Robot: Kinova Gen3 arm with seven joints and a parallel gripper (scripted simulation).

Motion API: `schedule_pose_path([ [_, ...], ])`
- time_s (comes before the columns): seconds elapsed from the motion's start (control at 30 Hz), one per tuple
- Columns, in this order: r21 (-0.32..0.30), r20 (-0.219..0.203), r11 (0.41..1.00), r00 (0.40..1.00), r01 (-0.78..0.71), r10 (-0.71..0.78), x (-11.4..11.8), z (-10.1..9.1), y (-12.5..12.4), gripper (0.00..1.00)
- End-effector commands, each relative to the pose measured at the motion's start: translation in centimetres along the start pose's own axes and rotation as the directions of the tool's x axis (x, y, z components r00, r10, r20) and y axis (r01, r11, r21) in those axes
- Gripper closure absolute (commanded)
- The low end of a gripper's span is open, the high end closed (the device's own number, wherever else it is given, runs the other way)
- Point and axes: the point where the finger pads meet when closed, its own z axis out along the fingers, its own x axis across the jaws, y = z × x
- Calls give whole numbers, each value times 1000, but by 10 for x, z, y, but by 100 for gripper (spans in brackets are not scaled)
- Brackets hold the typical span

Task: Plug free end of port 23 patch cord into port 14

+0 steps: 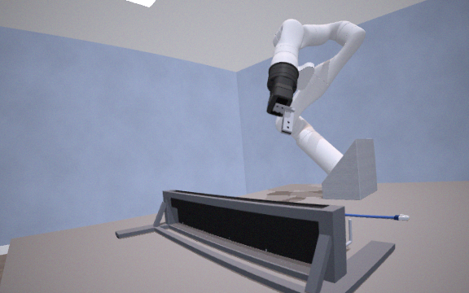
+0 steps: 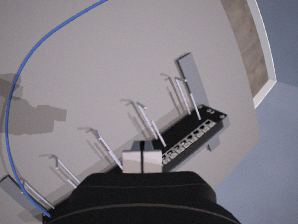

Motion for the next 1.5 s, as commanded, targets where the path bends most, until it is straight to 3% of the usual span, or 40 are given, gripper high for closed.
schedule_pose_path([
  [0.0, 24, 8, 998, 998, -62, 62, 15, 5, -21, 100],
  [0.23, 65, 39, 981, 983, -182, 180, 32, 11, -49, 100],
  [0.63, 118, 189, 886, 886, -449, 424, 52, 29, -128, 100],
  [0.73, 117, 204, 875, 874, -469, 441, 52, 31, -134, 100],
  [1.17, 46, 380, 737, 694, -674, 611, 48, 49, -204, 100],
  [1.3, 34, 400, 728, 677, -685, 618, 45, 51, -212, 100],
  [1.47, -17, 444, 675, 599, -737, 666, 40, 56, -230, 100],
])
